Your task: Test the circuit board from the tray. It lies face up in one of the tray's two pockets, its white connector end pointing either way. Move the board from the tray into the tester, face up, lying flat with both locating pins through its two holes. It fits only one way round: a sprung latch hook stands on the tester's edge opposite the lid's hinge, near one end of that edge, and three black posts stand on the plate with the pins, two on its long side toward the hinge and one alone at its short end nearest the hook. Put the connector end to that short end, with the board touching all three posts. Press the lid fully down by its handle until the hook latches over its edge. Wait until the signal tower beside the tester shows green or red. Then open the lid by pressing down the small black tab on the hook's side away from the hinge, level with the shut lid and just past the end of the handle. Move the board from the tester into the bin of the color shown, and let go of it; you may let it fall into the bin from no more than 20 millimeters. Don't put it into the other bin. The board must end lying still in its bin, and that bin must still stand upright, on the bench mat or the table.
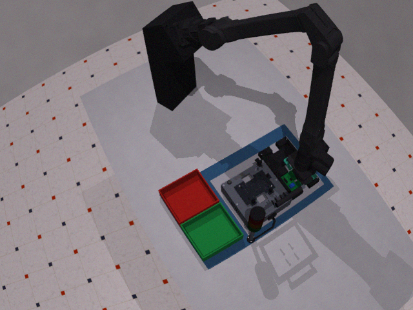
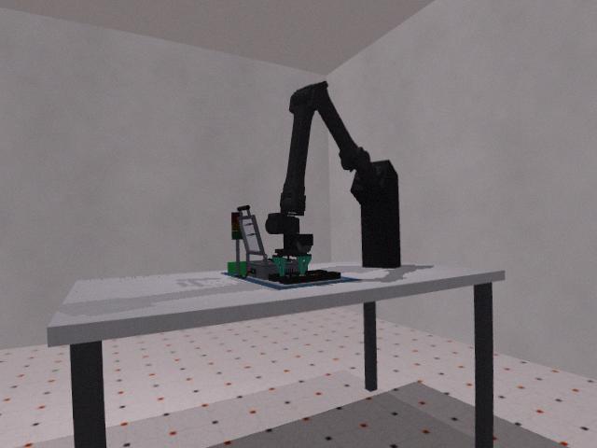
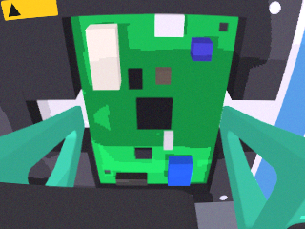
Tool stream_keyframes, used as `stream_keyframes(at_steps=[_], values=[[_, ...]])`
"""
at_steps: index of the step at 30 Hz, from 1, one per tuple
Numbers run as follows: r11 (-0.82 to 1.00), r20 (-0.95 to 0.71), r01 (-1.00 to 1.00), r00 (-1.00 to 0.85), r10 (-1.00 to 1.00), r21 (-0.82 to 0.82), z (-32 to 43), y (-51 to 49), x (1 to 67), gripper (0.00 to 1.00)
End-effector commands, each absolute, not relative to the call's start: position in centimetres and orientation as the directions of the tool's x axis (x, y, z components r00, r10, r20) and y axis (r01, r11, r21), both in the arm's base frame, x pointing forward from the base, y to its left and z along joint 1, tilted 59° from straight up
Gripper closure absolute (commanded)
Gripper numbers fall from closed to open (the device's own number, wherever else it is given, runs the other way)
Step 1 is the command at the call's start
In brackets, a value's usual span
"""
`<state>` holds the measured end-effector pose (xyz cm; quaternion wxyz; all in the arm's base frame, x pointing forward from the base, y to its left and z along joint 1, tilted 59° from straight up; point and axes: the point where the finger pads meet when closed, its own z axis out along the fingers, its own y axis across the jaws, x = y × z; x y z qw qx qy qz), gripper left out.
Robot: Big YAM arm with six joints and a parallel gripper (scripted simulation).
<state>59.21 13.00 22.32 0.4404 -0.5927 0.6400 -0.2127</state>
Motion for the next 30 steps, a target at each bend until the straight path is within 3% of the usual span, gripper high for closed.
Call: stream_keyframes(at_steps=[1, 30], values=[[0.207, -0.32, -0.565, 0.107, -0.941, -0.799, 23.22, 14.05, 59.05, 0.19], [0.207, -0.32, -0.565, 0.107, -0.941, -0.799, 23.22, 14.05, 59.05, 0.26]])
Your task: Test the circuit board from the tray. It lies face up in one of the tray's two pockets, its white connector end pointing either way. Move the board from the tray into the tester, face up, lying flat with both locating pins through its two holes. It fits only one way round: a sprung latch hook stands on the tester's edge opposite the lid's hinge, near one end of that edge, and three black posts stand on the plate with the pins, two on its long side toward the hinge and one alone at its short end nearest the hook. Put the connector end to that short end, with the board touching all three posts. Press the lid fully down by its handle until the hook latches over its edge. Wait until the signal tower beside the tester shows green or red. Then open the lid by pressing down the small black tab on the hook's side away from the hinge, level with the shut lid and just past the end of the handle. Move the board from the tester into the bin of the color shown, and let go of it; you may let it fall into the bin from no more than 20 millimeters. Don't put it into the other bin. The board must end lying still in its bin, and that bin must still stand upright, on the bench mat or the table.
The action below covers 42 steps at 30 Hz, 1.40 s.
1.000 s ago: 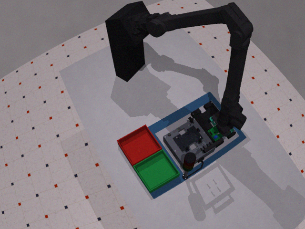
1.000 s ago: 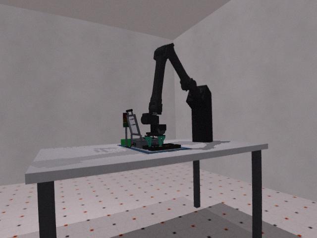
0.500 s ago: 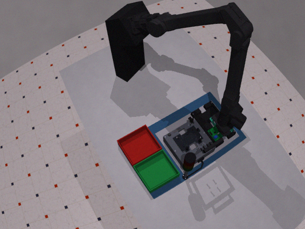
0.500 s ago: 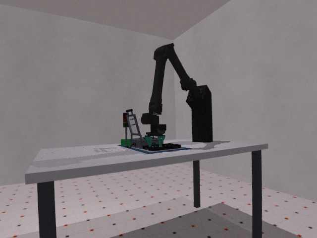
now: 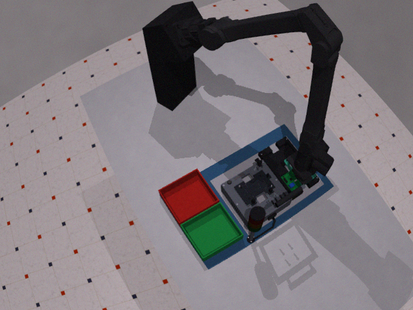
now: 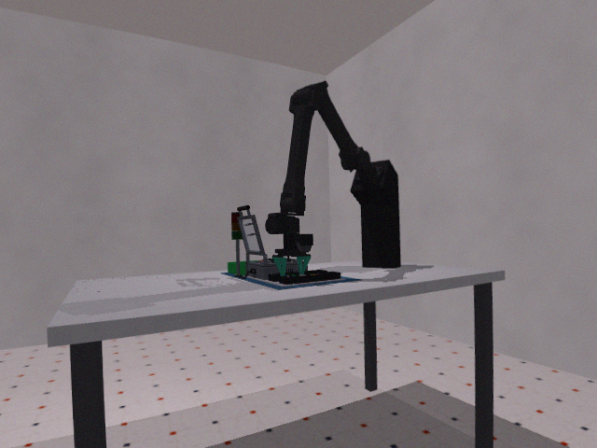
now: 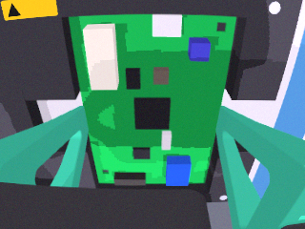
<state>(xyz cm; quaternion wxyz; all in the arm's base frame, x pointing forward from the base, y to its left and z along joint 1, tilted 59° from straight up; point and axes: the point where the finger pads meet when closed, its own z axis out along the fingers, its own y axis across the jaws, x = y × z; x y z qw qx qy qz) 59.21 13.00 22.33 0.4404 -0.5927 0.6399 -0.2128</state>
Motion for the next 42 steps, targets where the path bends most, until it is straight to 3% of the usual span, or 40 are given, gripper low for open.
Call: stream_keyframes(at_steps=[1, 42], values=[[0.207, -0.32, -0.565, 0.107, -0.941, -0.799, 23.22, 14.05, 59.05, 0.28], [0.208, -0.321, -0.557, 0.111, -0.941, -0.804, 24.07, 13.94, 58.55, 0.28]])
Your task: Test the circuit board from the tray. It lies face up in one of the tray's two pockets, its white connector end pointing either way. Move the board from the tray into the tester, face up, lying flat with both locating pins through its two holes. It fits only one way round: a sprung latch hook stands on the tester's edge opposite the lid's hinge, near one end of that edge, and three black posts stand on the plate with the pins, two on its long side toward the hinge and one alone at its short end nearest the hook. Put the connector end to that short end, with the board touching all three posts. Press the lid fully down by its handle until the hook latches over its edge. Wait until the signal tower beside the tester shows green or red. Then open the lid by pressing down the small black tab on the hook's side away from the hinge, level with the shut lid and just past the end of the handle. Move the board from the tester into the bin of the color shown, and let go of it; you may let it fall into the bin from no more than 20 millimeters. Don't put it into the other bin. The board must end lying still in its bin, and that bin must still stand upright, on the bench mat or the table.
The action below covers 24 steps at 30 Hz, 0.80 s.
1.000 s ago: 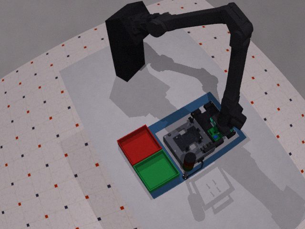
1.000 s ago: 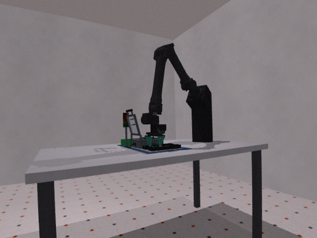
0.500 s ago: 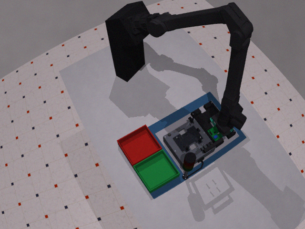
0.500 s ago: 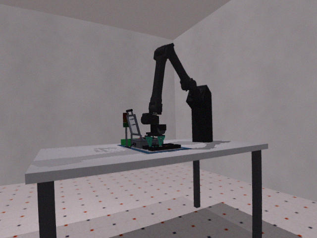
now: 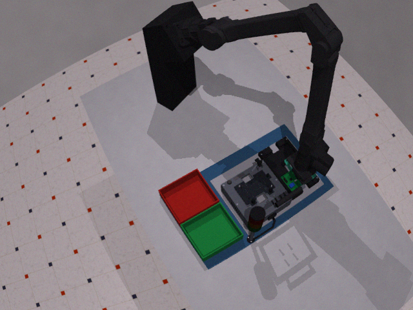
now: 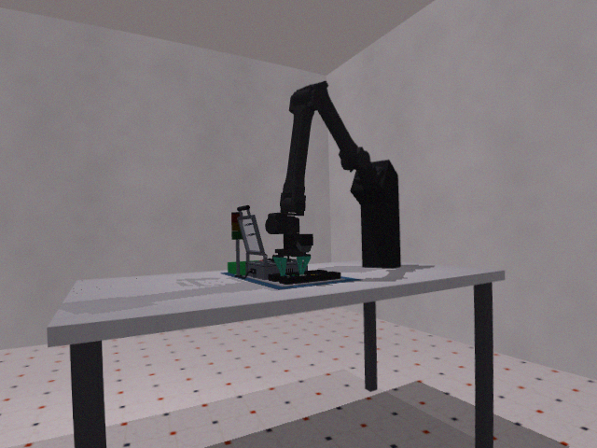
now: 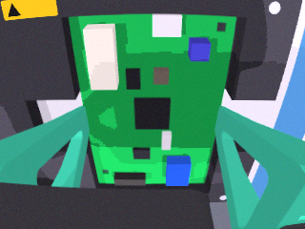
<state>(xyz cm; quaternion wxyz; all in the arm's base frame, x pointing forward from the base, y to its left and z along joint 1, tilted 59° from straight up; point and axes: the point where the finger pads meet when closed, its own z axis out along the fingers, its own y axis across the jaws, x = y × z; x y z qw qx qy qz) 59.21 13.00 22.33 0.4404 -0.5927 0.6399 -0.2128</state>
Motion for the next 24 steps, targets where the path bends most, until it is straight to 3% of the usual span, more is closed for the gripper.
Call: stream_keyframes(at_steps=[1, 24], values=[[0.208, -0.32, -0.559, 0.11, -0.941, -0.803, 24.1, 13.9, 58.4, 0.28], [0.204, -0.312, -0.559, 0.104, -0.944, -0.804, 25.2, 12.5, 56.3, 0.28]])
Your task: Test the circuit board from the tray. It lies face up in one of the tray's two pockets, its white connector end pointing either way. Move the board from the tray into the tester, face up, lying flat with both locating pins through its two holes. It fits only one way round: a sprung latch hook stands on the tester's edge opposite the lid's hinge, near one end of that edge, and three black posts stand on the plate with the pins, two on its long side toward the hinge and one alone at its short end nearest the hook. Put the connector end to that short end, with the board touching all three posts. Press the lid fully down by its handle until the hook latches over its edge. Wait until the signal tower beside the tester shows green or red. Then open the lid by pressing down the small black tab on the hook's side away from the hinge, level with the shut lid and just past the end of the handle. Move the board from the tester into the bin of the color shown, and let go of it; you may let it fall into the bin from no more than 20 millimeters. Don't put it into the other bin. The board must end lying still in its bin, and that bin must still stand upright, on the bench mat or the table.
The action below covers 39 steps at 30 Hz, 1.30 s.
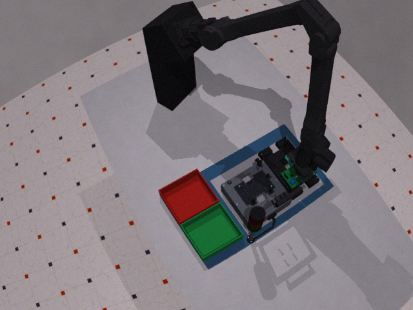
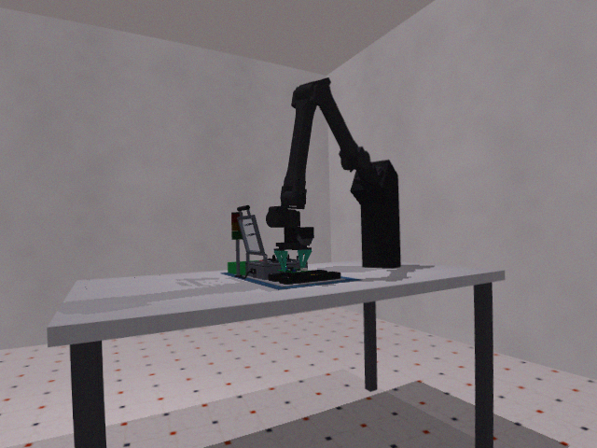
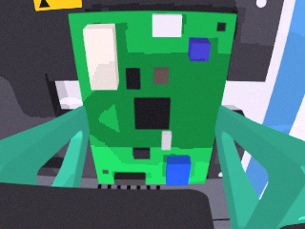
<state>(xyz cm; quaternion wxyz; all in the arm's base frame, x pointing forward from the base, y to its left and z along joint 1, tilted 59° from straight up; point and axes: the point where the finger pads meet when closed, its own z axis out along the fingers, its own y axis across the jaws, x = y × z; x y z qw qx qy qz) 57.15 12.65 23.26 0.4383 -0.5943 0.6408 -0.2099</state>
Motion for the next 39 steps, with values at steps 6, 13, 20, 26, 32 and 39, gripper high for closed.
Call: stream_keyframes(at_steps=[6, 13, 20, 26, 32, 39], values=[[0.205, -0.312, -0.556, 0.104, -0.944, -0.806, 25.4, 12.4, 56.2, 0.28], [0.204, -0.311, -0.558, 0.103, -0.945, -0.804, 25.3, 12.3, 56.0, 0.28], [0.204, -0.308, -0.556, 0.098, -0.946, -0.806, 26.2, 11.4, 54.7, 0.28], [0.207, -0.31, -0.556, 0.097, -0.946, -0.805, 27.2, 10.9, 53.1, 0.28], [0.204, -0.308, -0.556, 0.098, -0.946, -0.806, 28.4, 10.3, 51.1, 0.28], [0.203, -0.307, -0.573, 0.089, -0.947, -0.794, 27.6, 10.2, 50.8, 0.28]])
